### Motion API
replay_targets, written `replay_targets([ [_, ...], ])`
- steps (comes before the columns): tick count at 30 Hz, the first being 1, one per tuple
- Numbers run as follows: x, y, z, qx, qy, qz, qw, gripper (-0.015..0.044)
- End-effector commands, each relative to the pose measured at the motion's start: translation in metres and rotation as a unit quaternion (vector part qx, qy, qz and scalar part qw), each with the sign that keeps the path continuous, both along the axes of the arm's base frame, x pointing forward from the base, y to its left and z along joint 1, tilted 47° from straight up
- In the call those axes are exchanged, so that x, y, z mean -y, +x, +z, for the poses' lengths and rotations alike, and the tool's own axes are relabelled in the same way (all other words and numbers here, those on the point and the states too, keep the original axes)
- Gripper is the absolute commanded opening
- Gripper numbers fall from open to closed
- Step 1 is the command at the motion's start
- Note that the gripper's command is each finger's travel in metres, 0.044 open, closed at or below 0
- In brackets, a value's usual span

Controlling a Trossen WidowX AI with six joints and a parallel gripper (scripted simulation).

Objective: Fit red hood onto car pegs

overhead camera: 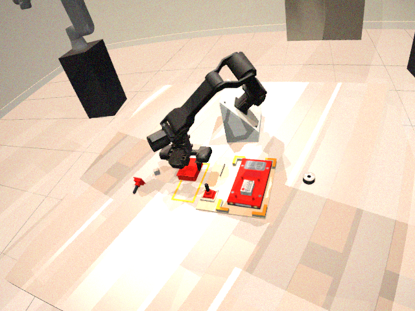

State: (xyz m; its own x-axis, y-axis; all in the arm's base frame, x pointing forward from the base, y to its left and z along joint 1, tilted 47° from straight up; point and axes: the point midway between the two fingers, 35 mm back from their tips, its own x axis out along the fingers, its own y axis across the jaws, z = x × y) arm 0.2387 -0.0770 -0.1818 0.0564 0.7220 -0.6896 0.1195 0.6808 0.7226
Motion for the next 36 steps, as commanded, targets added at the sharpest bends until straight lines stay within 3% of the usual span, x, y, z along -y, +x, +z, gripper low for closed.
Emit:
replay_targets([
  [1,0.0,0.0,0.0,0.0,-0.001,0.0,1.0,0.0275],
  [12,0.014,-0.001,0.013,0.0,-0.001,0.0,1.0,0.0],
  [36,0.072,-0.006,0.067,-0.001,-0.002,0.0,1.0,0.0],
])
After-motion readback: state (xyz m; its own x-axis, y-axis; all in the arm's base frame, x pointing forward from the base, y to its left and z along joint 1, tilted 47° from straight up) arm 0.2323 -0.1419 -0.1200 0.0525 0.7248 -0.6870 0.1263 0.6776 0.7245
